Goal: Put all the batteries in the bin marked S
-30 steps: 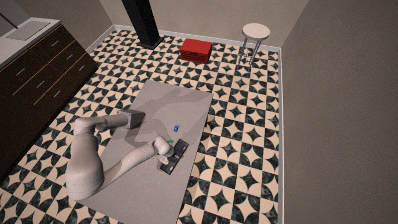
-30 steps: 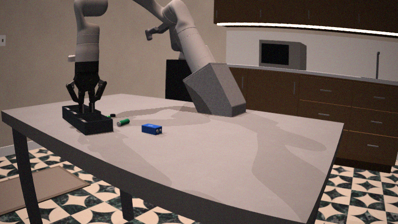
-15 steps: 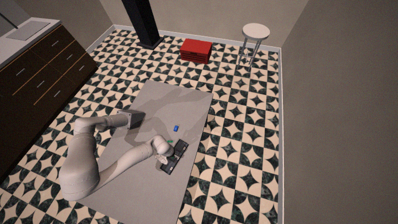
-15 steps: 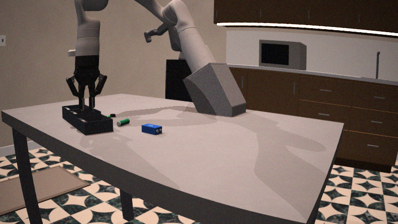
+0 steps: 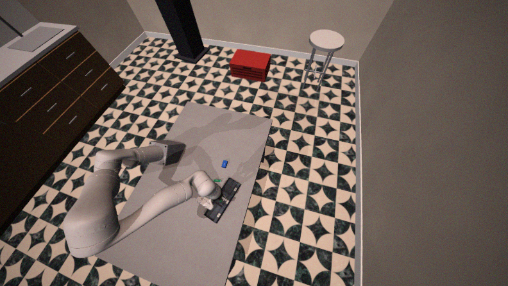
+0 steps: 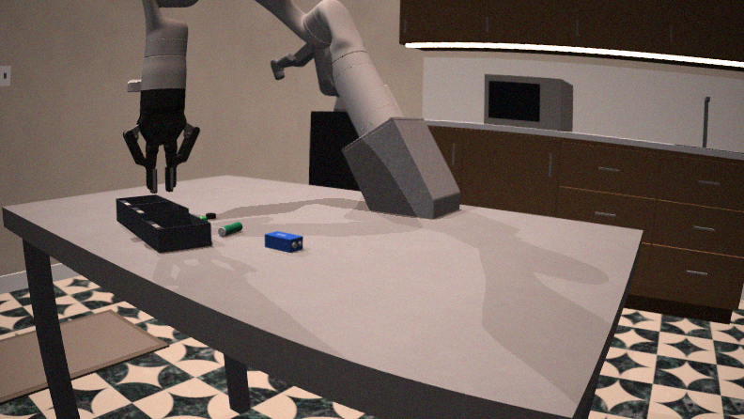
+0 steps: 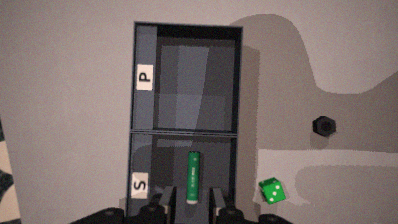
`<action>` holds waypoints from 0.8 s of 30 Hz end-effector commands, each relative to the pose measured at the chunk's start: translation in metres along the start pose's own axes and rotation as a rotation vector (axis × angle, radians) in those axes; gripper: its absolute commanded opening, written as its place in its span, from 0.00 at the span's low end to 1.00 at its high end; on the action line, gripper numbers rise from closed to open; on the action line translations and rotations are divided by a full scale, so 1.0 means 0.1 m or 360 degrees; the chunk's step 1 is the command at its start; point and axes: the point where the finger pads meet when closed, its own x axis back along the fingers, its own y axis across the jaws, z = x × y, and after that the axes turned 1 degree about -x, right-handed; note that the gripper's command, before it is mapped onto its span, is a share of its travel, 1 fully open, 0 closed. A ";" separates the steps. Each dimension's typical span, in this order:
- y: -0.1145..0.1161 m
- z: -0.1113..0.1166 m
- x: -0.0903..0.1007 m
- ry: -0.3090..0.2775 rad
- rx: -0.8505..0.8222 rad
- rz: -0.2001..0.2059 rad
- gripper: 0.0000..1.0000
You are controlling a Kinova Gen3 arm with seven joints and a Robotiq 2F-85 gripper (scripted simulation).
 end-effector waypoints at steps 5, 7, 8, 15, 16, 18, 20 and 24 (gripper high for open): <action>0.03 -0.07 0.02 -0.0002 0.0078 0.0005 0.42; 0.12 -0.21 0.03 -0.0001 0.0237 0.0005 0.42; 0.17 -0.28 0.04 -0.0001 0.0317 0.0005 0.42; 0.48 -0.76 0.08 -0.0001 0.0464 0.0005 0.42; 0.53 -0.83 0.09 -0.0001 0.0464 0.0005 0.42; 0.62 -0.97 0.10 -0.0001 0.0464 0.0005 0.42; 0.71 -1.11 0.12 -0.0001 0.0464 0.0005 0.42; 0.80 -1.25 0.13 -0.0001 0.0464 0.0005 0.42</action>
